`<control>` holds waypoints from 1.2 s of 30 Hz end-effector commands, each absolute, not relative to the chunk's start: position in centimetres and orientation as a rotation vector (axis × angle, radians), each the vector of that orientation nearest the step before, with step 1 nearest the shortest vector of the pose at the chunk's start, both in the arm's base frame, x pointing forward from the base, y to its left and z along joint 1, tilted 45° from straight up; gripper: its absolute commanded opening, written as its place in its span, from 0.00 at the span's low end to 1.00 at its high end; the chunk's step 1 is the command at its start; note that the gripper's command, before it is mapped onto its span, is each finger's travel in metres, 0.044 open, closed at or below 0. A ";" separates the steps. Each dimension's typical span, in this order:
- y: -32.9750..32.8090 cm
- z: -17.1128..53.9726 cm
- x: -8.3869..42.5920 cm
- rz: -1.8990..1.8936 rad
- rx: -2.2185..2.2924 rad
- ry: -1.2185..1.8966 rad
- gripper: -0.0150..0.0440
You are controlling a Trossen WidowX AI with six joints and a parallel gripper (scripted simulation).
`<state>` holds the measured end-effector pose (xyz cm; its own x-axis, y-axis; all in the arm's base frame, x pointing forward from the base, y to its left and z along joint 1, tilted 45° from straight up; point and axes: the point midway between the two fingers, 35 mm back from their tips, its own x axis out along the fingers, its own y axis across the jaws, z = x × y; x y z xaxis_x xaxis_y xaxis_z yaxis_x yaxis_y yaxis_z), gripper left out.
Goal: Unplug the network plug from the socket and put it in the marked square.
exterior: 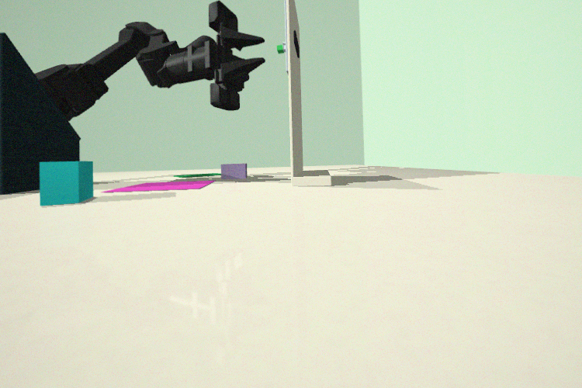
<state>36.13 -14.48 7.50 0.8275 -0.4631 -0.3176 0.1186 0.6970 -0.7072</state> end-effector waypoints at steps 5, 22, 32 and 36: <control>-14.9 7.3 37.4 -0.340 -0.739 0.508 0.52; -15.6 6.9 39.6 -0.341 -0.739 0.507 0.52; -15.6 6.9 39.6 -0.341 -0.739 0.507 0.31; -15.6 6.9 39.6 -0.341 -0.739 0.507 0.26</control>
<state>39.61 -15.63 6.90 0.8275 -0.4650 -0.3147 0.1216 0.6956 -0.7081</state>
